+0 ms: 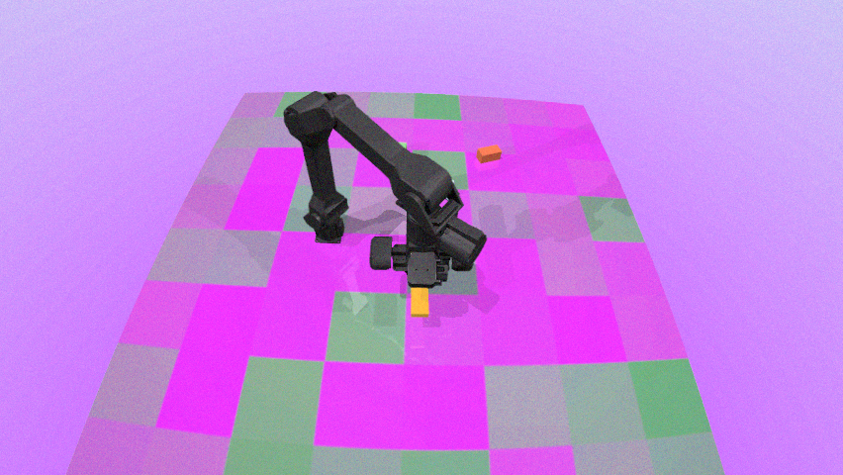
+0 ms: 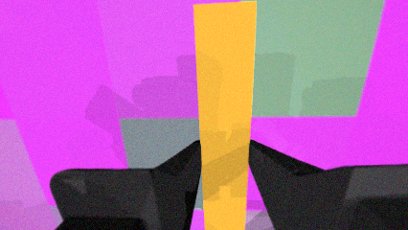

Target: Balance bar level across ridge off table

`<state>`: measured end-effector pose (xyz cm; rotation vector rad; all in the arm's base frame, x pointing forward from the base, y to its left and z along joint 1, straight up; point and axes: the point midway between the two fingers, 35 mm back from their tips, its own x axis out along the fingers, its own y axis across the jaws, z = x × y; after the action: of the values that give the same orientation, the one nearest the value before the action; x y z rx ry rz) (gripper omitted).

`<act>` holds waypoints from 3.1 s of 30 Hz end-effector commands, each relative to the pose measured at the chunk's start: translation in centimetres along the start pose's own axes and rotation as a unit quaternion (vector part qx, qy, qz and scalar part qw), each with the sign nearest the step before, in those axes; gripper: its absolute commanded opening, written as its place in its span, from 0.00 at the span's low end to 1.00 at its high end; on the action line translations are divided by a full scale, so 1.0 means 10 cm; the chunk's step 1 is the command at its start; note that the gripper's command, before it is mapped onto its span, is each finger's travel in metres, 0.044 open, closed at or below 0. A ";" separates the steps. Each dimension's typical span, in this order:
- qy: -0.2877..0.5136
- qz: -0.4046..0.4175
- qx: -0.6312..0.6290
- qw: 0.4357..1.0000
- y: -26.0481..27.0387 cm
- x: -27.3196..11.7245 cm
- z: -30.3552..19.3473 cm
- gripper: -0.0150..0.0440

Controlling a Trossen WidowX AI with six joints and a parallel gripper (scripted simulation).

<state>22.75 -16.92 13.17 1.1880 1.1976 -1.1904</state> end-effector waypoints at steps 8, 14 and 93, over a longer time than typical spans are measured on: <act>0.000 0.005 -0.034 0.999 0.18 -0.08 -0.19 0.25; 0.001 0.006 -0.064 0.998 0.32 -0.08 -0.36 0.25; 0.009 0.014 -0.394 0.919 1.06 -0.14 -2.92 0.25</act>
<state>32.56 12.21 14.23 0.5875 1.4674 -0.5591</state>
